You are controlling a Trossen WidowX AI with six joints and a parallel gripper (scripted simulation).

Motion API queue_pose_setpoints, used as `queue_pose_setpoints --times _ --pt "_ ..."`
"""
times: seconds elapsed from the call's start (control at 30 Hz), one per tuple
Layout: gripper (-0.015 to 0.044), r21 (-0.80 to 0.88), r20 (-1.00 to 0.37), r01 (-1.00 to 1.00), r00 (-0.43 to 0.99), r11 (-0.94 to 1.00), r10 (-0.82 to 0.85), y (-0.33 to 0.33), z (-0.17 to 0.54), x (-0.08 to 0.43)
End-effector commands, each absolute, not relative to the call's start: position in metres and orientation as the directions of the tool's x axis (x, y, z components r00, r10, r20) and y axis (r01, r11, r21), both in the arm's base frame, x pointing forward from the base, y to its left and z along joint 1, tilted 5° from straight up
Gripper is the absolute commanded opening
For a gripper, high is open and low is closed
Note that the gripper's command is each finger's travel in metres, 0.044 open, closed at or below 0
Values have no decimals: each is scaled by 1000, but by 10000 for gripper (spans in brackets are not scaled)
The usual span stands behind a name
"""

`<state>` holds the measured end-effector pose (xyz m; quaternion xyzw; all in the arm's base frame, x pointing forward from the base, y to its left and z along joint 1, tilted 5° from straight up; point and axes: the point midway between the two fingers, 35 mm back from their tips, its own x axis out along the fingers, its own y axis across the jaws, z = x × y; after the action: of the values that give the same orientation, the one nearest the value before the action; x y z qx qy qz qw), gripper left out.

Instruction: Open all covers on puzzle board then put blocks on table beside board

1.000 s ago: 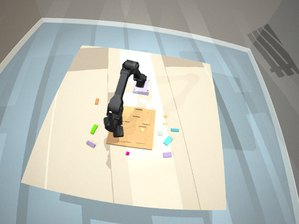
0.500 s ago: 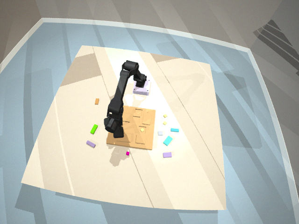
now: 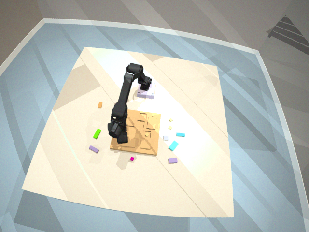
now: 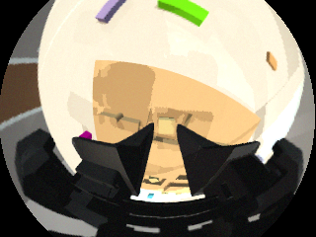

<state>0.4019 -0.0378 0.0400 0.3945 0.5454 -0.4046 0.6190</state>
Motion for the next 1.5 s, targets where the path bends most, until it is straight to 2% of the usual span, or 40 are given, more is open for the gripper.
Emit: queue_pose_setpoints --times 0.0,0.17,0.5,1.47 --pt "144 39 -995 930 70 365 -72 -38 34 401" --pt "144 39 -995 930 70 365 -72 -38 34 401" --pt "80 44 -995 931 74 361 -70 -38 36 401" --pt "80 40 -995 931 71 364 -71 -35 68 400"
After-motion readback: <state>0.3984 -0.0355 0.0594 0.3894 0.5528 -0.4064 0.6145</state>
